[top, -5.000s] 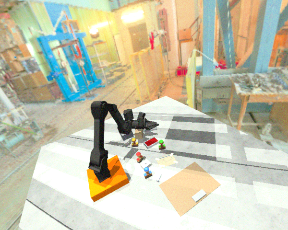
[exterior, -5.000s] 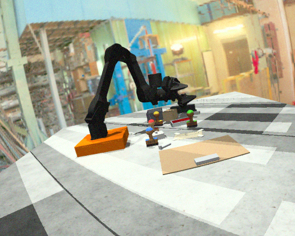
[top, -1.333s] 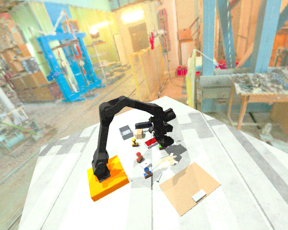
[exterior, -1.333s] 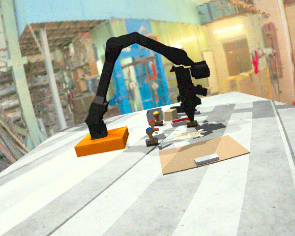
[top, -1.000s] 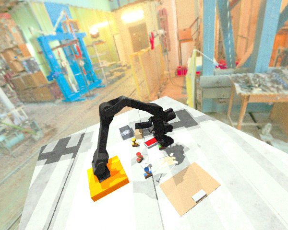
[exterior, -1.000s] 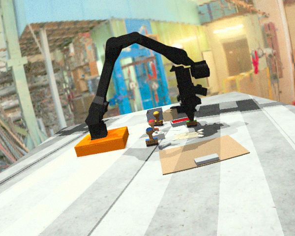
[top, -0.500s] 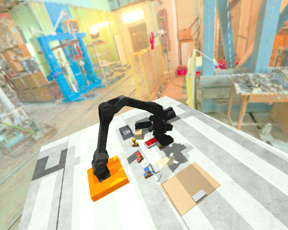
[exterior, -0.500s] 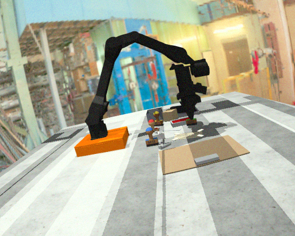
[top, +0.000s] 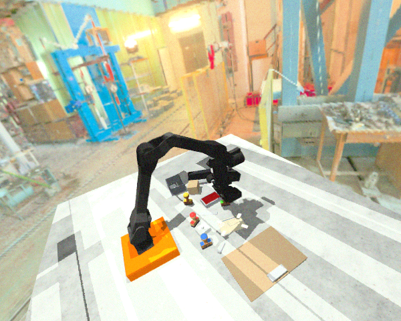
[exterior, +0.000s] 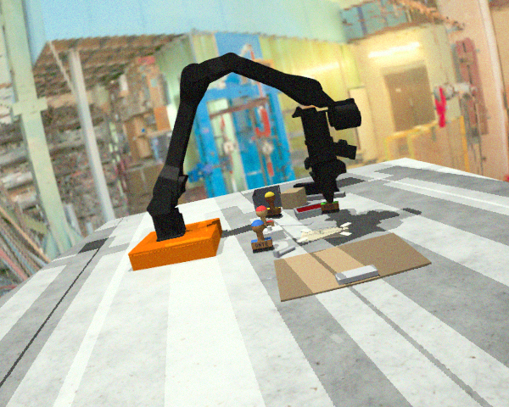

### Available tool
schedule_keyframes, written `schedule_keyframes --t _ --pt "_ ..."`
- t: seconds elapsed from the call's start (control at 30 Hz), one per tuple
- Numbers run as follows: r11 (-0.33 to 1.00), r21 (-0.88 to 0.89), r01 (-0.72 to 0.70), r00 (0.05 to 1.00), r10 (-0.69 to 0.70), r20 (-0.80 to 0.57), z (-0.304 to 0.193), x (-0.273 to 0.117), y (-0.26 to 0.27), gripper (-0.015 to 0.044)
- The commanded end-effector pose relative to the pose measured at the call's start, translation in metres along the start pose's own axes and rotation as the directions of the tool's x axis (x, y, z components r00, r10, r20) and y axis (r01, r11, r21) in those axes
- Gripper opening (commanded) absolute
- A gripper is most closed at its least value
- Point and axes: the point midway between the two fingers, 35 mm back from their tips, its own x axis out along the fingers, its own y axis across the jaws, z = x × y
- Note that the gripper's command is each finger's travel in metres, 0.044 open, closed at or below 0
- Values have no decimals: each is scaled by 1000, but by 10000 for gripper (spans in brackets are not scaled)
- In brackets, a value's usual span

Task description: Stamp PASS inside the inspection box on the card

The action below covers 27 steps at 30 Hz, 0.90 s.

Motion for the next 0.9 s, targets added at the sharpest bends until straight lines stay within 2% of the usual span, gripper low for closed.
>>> schedule_keyframes --t 0.0,0.87 --pt "1000 0 3 1000 -3 5 1 -3 0 0" --pt "1000 0 4 1000 -4 4 2 -16 0 0"
